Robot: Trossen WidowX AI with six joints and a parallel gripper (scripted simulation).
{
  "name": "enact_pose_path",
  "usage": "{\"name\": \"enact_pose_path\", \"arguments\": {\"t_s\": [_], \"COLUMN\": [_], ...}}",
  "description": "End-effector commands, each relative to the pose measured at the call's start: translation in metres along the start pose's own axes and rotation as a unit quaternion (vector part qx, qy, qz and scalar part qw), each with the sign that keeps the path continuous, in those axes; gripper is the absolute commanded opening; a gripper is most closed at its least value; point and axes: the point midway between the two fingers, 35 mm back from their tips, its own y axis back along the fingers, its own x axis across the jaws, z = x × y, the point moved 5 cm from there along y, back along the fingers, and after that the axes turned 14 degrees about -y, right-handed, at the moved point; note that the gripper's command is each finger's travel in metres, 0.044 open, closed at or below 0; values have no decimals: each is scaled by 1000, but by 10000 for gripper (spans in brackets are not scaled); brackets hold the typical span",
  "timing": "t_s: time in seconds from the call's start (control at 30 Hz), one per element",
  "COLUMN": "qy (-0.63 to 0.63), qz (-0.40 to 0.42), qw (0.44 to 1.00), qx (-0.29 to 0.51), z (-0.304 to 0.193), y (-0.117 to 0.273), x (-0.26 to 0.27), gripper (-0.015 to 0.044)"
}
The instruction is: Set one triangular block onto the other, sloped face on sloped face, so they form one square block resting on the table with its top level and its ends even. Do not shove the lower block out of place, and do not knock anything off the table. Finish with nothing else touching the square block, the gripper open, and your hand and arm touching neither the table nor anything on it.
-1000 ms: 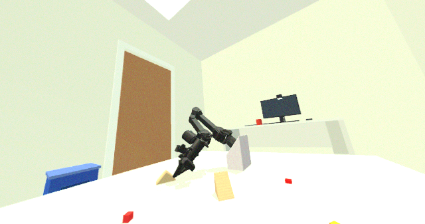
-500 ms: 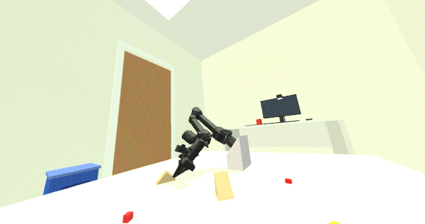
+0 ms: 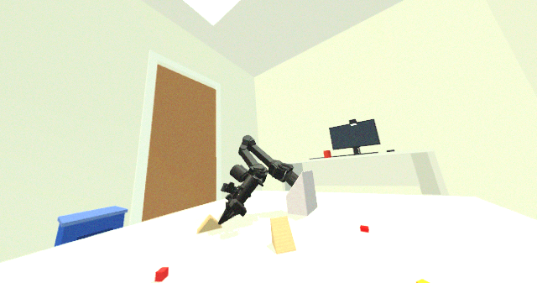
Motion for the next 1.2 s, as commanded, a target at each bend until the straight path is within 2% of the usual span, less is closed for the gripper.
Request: {"name": "enact_pose_path", "arguments": {"t_s": [0.0,0.17,0.33,0.5,0.7,1.17], "qy": [0,-32,-263,-487,-713,-916], "qz": [0,1,2,3,2,-1], "qw": [1000,999,965,873,701,402], "qx": [0,0,3,6,9,14], "z": [0,1,10,17,24,29], "y": [0,1,11,23,37,57], "x": [0,0,-1,-3,-6,-12], "gripper": [53,184,315,440,440,440]}}
